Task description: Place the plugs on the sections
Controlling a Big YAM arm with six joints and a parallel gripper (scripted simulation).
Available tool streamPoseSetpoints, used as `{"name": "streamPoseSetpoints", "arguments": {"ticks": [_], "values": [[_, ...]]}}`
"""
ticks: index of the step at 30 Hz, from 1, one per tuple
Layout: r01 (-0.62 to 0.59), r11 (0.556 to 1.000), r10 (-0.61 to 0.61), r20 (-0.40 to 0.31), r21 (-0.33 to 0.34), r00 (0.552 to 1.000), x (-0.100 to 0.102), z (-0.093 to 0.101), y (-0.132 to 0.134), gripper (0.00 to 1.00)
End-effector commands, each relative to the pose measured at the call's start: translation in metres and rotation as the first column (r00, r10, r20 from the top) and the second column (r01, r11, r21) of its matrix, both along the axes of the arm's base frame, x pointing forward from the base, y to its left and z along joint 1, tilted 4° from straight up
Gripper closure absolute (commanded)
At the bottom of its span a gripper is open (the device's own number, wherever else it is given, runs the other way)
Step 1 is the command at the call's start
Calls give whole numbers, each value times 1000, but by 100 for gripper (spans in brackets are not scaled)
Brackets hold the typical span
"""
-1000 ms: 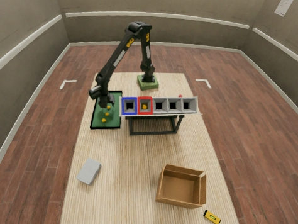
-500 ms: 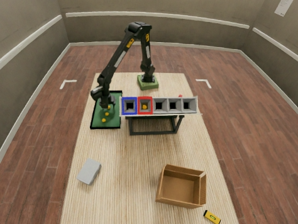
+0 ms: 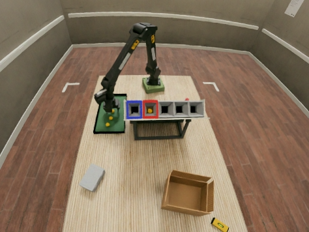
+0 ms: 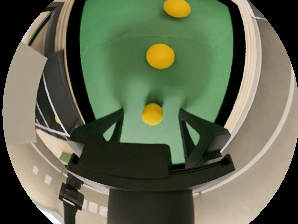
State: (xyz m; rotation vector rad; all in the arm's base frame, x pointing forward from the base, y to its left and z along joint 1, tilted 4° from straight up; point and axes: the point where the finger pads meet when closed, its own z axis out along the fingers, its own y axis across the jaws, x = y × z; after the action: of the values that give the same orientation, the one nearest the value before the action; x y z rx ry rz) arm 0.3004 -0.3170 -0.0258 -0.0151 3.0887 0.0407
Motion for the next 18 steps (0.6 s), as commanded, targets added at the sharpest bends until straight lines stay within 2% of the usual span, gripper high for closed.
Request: {"name": "streamPoseSetpoints", "arguments": {"ticks": [1, 18], "values": [[1, 1000, -1, 13, -13, 1000, 12, 7, -4, 20], [2, 1000, -1, 23, -22, 1000, 16, 9, -5, 20]]}}
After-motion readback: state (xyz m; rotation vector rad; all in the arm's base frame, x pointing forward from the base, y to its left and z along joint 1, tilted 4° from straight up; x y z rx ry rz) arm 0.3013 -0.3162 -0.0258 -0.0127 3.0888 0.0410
